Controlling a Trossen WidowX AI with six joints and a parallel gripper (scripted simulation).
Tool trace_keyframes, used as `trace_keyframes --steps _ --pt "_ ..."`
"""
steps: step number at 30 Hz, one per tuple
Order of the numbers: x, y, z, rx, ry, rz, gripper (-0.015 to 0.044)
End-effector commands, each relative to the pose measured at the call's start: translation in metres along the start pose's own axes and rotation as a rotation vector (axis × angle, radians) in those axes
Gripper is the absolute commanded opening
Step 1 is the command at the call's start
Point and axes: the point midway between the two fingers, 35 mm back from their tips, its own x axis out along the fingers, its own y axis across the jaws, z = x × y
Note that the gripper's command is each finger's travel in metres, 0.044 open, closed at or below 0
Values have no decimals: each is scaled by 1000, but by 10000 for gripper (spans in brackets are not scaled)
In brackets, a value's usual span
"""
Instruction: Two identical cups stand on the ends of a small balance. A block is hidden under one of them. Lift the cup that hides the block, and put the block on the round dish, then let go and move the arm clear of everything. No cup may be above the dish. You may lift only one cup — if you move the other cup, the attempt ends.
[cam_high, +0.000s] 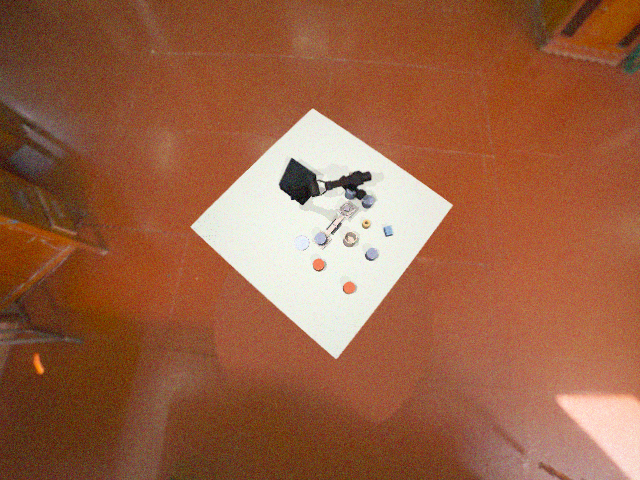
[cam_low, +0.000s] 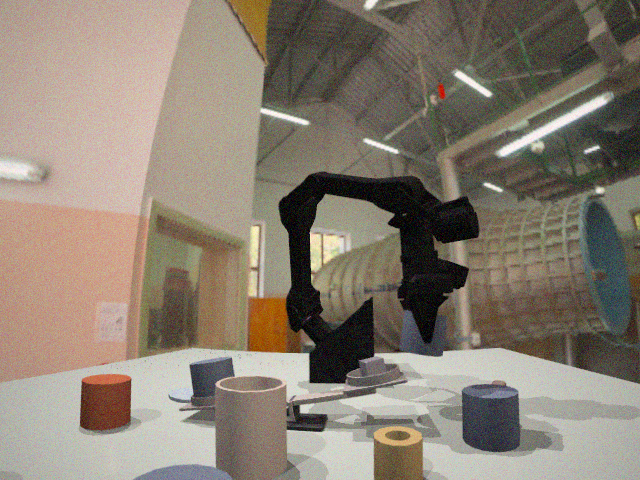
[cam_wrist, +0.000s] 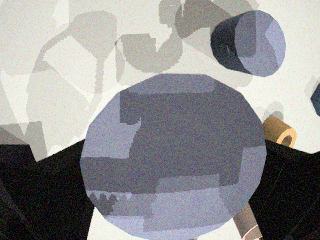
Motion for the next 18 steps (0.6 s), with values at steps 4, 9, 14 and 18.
trace_keyframes --steps 4,9,14,18 --pt "43 54 44 -11 3 2 0" --pt "43 54 44 -11 3 2 0" --pt "50 53 45 -11 3 1 0" --pt "71 53 44 -11 3 1 0"
